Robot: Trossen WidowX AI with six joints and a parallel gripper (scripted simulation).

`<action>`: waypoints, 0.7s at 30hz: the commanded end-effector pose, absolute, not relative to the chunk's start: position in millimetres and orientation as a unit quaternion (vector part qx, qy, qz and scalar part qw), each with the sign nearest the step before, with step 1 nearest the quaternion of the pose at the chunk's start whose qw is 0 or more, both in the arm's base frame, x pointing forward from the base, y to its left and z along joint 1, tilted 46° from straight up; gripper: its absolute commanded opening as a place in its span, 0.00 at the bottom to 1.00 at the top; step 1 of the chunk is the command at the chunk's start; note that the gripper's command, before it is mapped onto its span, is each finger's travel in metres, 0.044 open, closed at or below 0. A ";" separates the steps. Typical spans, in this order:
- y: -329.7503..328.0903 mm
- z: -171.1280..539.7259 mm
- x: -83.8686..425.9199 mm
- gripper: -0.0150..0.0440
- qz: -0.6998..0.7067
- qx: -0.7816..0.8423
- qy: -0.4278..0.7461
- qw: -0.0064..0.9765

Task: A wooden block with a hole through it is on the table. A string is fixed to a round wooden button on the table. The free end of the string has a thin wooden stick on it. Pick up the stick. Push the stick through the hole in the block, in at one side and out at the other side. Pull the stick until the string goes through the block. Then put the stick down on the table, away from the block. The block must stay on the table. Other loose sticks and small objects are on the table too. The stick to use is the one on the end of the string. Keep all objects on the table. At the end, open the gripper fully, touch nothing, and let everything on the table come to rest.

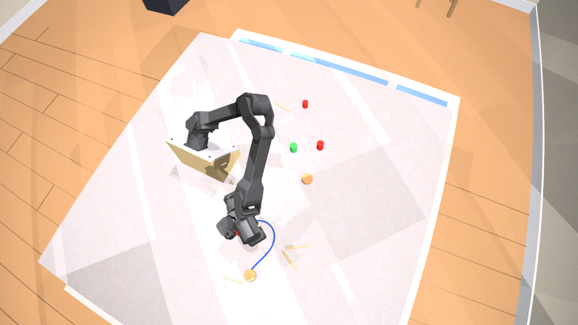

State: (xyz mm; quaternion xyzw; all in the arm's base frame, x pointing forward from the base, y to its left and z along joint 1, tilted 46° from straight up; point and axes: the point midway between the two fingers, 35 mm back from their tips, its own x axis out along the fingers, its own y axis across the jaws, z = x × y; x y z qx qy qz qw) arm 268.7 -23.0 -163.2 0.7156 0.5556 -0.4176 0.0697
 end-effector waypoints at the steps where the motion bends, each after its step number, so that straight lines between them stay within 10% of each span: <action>1: -27.4 -168.1 265.3 0.25 -0.418 0.715 0.555 0.070; 21: -80.9 -122.7 262.8 0.46 -0.420 0.715 0.554 0.070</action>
